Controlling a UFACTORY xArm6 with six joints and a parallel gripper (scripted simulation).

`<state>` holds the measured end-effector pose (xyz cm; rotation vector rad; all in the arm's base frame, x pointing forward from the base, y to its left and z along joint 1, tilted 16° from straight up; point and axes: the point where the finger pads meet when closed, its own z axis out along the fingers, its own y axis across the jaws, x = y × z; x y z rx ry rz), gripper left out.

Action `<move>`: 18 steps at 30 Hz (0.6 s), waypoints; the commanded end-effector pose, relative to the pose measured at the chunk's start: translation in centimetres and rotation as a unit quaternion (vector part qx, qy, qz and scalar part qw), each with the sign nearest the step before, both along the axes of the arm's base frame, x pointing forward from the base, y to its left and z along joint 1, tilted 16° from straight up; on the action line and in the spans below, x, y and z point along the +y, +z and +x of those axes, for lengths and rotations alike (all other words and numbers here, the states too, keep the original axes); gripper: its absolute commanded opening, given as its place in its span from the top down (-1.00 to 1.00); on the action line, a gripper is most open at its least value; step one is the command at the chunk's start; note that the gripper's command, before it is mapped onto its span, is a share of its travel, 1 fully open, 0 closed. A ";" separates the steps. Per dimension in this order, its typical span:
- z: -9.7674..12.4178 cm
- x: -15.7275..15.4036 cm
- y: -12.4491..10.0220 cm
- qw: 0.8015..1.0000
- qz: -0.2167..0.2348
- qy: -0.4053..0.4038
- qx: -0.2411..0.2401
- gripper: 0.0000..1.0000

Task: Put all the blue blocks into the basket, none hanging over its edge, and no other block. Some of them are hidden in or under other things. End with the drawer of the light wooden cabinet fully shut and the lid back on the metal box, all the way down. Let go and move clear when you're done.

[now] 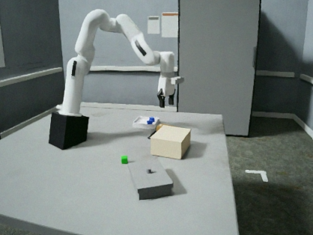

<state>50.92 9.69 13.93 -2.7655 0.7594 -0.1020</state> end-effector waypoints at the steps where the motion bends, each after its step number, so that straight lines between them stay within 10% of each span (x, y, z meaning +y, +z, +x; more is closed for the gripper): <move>1: 0.1 0.0 0.2 1.000 0.000 0.000 -0.002 -0.81; 18: 0.4 0.4 -1.5 1.000 0.000 0.000 -0.003 -0.81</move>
